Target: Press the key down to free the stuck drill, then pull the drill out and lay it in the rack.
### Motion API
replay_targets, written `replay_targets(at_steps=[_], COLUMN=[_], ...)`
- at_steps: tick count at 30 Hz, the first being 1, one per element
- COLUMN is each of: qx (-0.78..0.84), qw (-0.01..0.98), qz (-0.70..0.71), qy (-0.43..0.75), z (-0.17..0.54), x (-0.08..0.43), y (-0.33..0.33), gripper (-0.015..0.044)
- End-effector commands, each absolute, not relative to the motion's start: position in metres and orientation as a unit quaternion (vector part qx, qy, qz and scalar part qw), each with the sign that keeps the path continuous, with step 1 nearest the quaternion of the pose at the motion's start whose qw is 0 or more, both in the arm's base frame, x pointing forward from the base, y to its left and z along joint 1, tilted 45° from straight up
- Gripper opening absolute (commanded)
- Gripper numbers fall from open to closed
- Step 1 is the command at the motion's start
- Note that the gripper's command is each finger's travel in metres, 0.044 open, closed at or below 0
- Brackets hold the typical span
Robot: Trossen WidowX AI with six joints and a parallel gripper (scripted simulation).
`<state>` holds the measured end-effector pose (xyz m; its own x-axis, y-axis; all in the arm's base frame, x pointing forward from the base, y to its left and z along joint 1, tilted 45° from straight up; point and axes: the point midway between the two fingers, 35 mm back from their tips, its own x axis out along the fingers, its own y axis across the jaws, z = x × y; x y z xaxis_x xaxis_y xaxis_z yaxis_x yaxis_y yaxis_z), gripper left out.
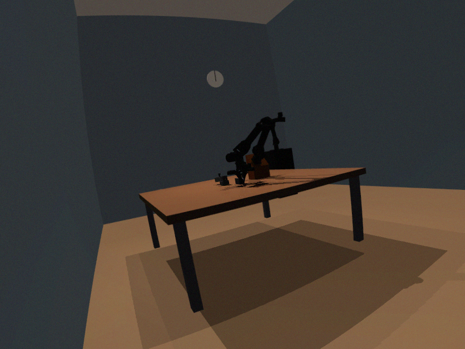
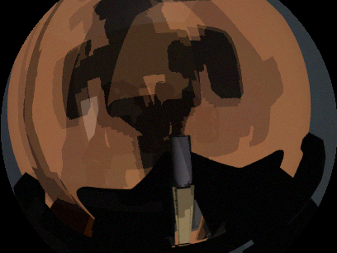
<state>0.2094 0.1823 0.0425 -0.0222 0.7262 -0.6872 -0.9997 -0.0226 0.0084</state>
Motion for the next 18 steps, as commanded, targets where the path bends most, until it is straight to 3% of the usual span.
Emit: replay_targets(at_steps=[1, 3, 18], qx=[-0.266, -0.266, -0.262], qw=[0.645, 0.645, 0.648], qz=[0.662, 0.662, 0.665], qy=[0.273, 0.273, 0.261], z=[0.0363, 0.0363, 0.0425], x=[0.2066, 0.2066, 0.2094], y=[0.178, 0.178, 0.1822], gripper=[0.0, 0.0, 0.0394])
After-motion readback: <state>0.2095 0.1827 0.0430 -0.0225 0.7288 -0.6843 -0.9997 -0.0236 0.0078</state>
